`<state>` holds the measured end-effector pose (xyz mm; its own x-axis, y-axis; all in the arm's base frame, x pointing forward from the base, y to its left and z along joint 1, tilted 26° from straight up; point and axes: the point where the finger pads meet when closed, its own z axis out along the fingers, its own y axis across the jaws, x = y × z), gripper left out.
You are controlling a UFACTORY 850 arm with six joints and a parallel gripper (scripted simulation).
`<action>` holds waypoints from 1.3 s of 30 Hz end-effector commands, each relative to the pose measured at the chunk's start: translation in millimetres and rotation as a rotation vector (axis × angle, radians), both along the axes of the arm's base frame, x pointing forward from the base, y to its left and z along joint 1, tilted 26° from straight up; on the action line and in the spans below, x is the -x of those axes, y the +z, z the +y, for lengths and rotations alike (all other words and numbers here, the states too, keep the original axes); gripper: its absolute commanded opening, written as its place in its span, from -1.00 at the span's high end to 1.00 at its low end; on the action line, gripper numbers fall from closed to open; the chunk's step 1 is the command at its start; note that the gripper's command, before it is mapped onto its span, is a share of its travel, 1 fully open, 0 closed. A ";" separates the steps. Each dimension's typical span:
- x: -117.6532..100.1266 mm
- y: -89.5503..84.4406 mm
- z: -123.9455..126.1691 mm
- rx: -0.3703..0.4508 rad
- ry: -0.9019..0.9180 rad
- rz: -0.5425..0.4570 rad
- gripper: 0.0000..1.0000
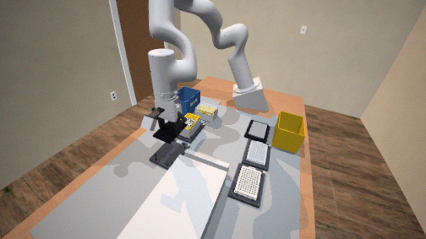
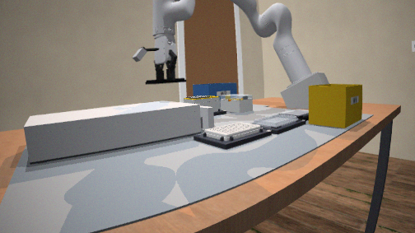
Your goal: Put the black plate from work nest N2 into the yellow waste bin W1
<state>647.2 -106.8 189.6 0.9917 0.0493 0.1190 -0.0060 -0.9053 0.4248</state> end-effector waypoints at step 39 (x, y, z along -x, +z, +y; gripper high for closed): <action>56.3 -40.7 71.2 0.000 0.000 -0.002 1.00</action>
<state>594.0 -40.8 150.9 0.9917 0.0492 0.1190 -0.0060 -0.9053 0.4248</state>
